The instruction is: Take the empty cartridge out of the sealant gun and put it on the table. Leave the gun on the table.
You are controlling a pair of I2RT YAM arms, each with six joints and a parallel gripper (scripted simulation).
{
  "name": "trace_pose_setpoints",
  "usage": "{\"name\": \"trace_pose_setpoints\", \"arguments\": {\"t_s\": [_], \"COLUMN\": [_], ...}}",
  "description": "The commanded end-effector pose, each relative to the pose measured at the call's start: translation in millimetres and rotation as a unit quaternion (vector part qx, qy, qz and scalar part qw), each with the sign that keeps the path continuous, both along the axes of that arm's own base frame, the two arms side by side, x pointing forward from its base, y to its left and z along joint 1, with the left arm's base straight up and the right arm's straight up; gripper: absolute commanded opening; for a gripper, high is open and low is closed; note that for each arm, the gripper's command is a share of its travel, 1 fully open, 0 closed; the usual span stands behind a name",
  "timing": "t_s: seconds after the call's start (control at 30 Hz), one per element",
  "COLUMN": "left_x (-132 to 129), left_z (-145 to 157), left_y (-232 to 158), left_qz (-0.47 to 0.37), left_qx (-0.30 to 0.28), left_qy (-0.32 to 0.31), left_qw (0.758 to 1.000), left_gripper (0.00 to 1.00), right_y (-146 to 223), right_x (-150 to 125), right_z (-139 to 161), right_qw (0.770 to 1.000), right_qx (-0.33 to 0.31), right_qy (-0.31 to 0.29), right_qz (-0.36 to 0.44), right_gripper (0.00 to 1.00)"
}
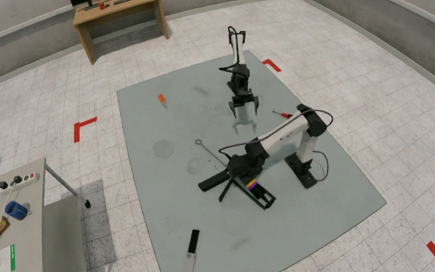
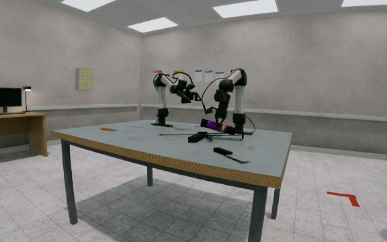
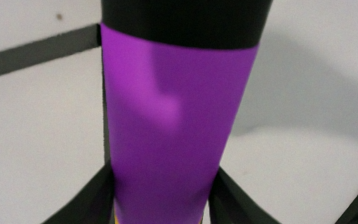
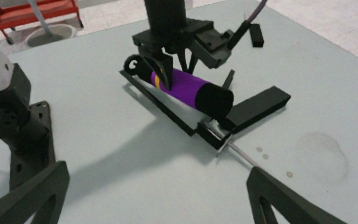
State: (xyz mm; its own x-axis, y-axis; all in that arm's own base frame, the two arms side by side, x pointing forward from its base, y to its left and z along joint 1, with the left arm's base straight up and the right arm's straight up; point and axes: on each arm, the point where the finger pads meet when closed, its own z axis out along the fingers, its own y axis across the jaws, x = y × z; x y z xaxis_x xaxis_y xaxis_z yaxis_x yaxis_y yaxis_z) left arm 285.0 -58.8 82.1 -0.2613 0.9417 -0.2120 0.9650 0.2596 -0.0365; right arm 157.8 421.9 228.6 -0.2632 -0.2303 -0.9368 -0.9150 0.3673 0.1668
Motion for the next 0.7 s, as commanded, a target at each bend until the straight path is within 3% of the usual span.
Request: {"name": "trace_pose_setpoints", "arguments": {"t_s": [0.0, 0.47, 0.67], "left_x": [11.7, 16.3, 13.1], "left_z": [14.0, 21.6, 58.3], "left_y": [-15.9, -17.3, -16.6], "left_qz": [0.007, -0.001, -0.001], "left_qx": [-0.012, -0.011, -0.011], "left_qy": [-0.009, -0.025, -0.031], "left_qw": [1.000, 1.000, 0.999], "left_gripper": [0.41, 0.41, 0.41], "right_y": [-11.0, -21.9, -17.7], "right_x": [6.6, 5.6, 6.9], "right_z": [15.9, 19.4, 68.1], "right_qw": [1.000, 1.000, 0.996], "right_qx": [0.017, 0.022, 0.084], "right_qy": [-0.007, -0.008, -0.036], "right_qz": [-0.018, -0.018, -0.012], "right_gripper": [1.00, 1.00, 1.00]}}
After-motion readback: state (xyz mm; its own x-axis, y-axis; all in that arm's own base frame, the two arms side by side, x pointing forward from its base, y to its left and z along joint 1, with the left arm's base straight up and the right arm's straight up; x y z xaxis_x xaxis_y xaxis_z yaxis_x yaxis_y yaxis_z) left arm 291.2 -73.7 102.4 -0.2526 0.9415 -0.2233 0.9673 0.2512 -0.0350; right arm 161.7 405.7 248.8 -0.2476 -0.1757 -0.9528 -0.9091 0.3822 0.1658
